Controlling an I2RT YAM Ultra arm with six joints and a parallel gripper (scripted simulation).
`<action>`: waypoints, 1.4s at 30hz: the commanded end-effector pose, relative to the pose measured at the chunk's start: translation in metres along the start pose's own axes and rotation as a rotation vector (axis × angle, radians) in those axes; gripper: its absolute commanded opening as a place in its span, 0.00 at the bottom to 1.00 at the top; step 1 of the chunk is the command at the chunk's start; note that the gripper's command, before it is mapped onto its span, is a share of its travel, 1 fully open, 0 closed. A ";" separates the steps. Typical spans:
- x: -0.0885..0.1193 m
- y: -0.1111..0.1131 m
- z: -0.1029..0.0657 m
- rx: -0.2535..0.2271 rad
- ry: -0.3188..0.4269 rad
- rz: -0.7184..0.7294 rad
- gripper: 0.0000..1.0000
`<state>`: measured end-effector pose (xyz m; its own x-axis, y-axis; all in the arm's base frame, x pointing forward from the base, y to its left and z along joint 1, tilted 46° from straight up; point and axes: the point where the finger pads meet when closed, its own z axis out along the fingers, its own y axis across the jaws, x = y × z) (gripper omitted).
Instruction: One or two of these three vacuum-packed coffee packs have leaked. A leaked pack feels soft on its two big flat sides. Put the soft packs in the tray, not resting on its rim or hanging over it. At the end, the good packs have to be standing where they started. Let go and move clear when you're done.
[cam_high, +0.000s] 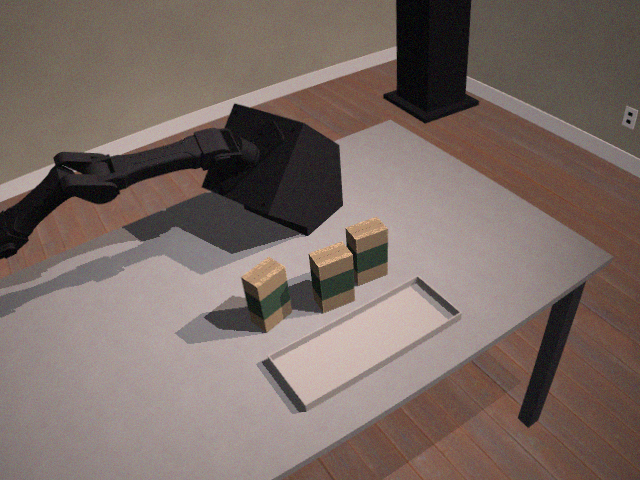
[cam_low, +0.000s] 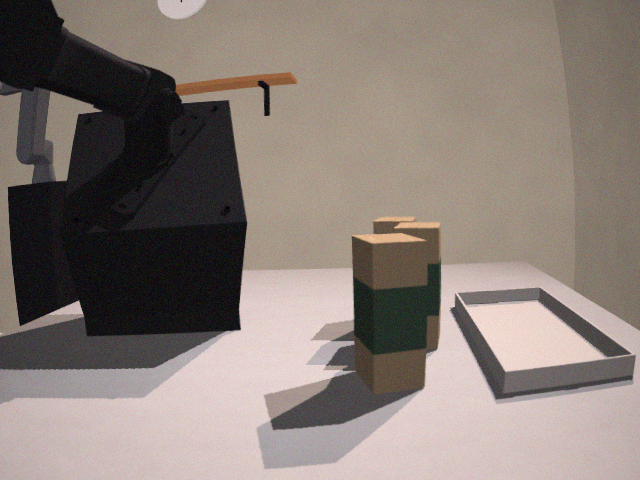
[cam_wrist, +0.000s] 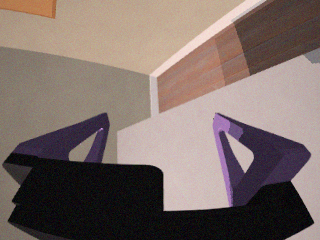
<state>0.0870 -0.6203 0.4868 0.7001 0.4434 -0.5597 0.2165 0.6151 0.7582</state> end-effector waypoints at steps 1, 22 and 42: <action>-0.005 0.010 -0.002 -0.011 -0.007 -0.016 1.00; 0.002 0.015 0.003 -0.011 -0.002 -0.013 1.00; 0.158 0.134 0.071 -0.085 0.130 -0.108 1.00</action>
<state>0.2407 -0.5480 0.5055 0.5976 0.5013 -0.6258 0.1817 0.6755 0.7146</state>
